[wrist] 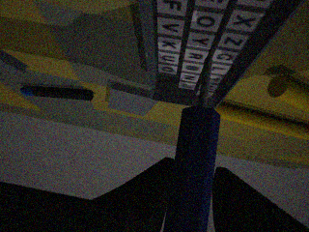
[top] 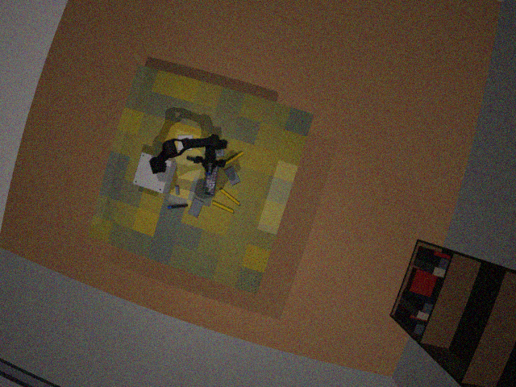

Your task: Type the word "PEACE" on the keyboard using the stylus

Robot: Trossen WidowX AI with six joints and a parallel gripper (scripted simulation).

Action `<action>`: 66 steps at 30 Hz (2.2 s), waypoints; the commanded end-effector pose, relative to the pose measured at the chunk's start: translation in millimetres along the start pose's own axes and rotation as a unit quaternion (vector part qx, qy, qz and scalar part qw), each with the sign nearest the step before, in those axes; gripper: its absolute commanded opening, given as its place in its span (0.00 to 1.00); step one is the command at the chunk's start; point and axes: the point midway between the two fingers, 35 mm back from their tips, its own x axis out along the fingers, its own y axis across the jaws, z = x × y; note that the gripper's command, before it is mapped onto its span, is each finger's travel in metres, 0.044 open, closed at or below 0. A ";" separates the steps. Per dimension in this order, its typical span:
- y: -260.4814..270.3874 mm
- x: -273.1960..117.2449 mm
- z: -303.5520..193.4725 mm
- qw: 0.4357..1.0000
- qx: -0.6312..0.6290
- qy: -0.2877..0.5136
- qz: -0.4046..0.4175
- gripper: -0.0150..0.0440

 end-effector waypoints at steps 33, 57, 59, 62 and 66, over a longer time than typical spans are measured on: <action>-14.6 113.2 -54.4 1.000 0.005 0.010 0.003 0.25; -14.9 117.7 -49.1 1.000 0.005 0.010 0.003 0.39; -14.9 117.8 -48.9 1.000 0.005 0.010 0.003 0.39; -14.9 118.3 -48.0 1.000 0.005 0.010 0.003 0.39; -14.9 118.8 -47.2 1.000 0.005 0.010 0.003 0.39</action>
